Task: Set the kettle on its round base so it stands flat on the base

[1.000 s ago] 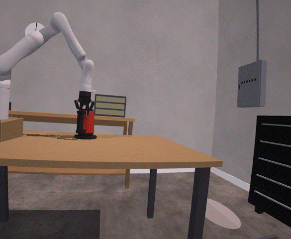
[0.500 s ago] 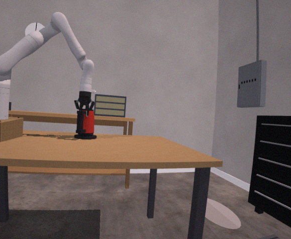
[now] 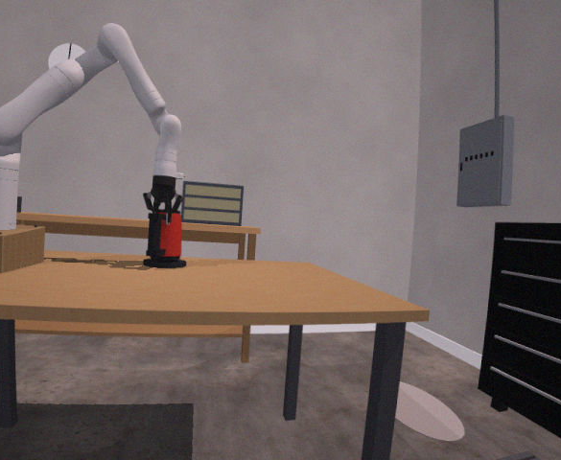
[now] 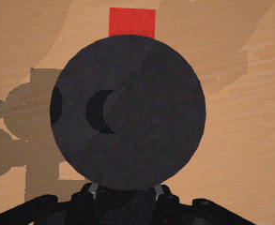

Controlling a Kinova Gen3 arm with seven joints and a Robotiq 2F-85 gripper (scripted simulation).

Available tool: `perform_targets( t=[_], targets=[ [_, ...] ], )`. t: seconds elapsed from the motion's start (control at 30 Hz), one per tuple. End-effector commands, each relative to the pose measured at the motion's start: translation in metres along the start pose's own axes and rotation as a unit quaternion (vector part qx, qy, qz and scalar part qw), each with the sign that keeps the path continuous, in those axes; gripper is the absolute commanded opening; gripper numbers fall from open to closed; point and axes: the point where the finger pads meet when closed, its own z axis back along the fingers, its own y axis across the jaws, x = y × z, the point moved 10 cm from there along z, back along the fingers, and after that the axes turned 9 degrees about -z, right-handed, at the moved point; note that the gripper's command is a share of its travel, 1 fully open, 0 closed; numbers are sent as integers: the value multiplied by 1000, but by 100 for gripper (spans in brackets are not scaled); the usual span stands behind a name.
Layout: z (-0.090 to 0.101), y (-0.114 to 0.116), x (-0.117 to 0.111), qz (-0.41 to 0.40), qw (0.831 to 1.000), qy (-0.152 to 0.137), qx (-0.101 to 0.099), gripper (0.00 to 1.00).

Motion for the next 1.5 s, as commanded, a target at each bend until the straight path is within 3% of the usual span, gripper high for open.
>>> perform_targets(
  t=[0.0,1.47],
  targets=[
    [1,0,0,0,1000,1,1,0],
    [-5,0,0,0,1000,1,1,0]
  ],
)
